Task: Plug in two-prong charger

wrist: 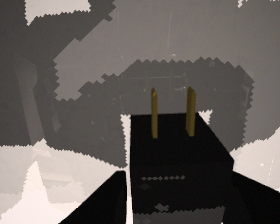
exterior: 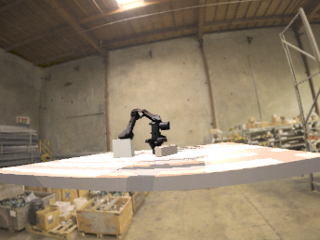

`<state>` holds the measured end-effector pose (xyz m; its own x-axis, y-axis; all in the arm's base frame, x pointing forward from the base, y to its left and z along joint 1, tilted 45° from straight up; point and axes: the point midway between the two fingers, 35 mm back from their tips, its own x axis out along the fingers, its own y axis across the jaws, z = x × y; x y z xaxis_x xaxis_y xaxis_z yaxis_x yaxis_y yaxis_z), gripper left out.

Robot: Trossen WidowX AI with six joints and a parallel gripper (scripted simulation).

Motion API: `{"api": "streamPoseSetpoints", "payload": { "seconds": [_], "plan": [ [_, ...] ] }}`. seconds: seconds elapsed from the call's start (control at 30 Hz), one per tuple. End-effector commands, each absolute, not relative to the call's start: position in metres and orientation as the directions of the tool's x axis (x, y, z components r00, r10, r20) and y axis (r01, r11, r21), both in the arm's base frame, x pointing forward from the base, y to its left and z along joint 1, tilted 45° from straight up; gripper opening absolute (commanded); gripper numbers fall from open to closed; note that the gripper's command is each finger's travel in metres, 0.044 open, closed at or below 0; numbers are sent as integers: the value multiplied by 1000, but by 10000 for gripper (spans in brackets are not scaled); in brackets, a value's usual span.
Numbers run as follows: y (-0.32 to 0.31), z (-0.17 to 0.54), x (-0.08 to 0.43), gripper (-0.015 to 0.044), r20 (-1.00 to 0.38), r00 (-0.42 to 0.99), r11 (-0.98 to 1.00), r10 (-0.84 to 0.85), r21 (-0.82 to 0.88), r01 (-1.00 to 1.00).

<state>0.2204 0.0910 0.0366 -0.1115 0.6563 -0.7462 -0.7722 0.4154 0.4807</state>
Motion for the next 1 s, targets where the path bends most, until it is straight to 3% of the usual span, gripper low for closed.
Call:
{"api": "streamPoseSetpoints", "payload": {
  "seconds": [0.0,0.17,0.27,0.97],
  "plan": [
    [91,37,220,112,-746,-112,414,656,481,-773],
    [91,37,220,78,-746,-112,414,656,481,-773],
    [88,39,221,0,-747,-112,415,656,481,-772],
    [49,71,225,0,-744,-113,446,659,507,-737]
  ]
}}
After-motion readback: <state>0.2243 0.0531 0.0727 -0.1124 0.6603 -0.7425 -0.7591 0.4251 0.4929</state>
